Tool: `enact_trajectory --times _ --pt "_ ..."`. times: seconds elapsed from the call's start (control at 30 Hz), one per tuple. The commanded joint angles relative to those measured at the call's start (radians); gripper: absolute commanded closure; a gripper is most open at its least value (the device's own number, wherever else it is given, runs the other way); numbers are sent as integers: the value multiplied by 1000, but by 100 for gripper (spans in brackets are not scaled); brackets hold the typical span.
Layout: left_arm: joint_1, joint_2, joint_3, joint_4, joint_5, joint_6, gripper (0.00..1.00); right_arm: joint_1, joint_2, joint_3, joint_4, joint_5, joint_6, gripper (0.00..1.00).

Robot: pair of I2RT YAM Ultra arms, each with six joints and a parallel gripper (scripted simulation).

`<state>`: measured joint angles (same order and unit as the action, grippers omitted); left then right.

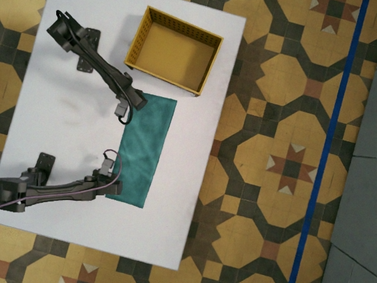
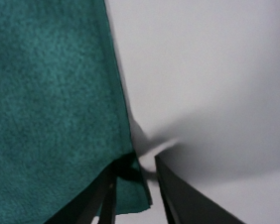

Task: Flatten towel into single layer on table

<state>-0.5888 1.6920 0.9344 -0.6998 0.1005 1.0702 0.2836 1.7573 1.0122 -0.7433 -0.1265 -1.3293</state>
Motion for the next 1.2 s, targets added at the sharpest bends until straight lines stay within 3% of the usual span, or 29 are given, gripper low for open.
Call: enact_trajectory --times 0.0,0.1,0.13,0.2,0.23,0.3,0.33,0.4,0.43,0.5,0.53,0.7,0.8,0.97,1.0,1.17 --pt "0 21 -2 16 6 13 66 7 25 3 22 3 -13 66" --pt "0 21 -2 16 6 13 66 7 25 3 22 3 -13 66" --pt "0 21 -2 16 6 13 73 7 25 3 22 3 -13 66" --pt "0 21 -2 12 6 13 73 7 25 3 22 3 -13 66" --pt "13 30 29 20 6 16 81 7 25 3 22 3 -13 76" --pt "12 31 29 7 7 15 81 7 25 3 22 3 -12 76" --pt "19 38 38 -4 10 22 89 16 34 35 11 4 4 85" --pt "19 38 30 3 6 22 89 16 35 35 5 2 4 85" --pt "26 44 49 -13 9 28 98 18 47 49 -6 2 8 95" --pt "26 44 50 -13 3 28 98 13 47 50 -4 0 8 95" --pt "29 48 54 -14 5 31 99 22 56 62 -8 2 12 100" --pt "25 48 35 -16 4 31 100 23 59 48 -12 3 14 100" --pt "2 -3 2 -25 10 10 100 28 8 12 -20 -2 18 100" --pt "2 22 37 -36 16 7 100 20 35 17 -30 -7 18 100" --pt "4 -22 69 -71 17 7 66 20 35 17 -30 -7 18 100" --pt "4 -22 72 -75 17 7 66 20 35 17 -29 -7 17 100"
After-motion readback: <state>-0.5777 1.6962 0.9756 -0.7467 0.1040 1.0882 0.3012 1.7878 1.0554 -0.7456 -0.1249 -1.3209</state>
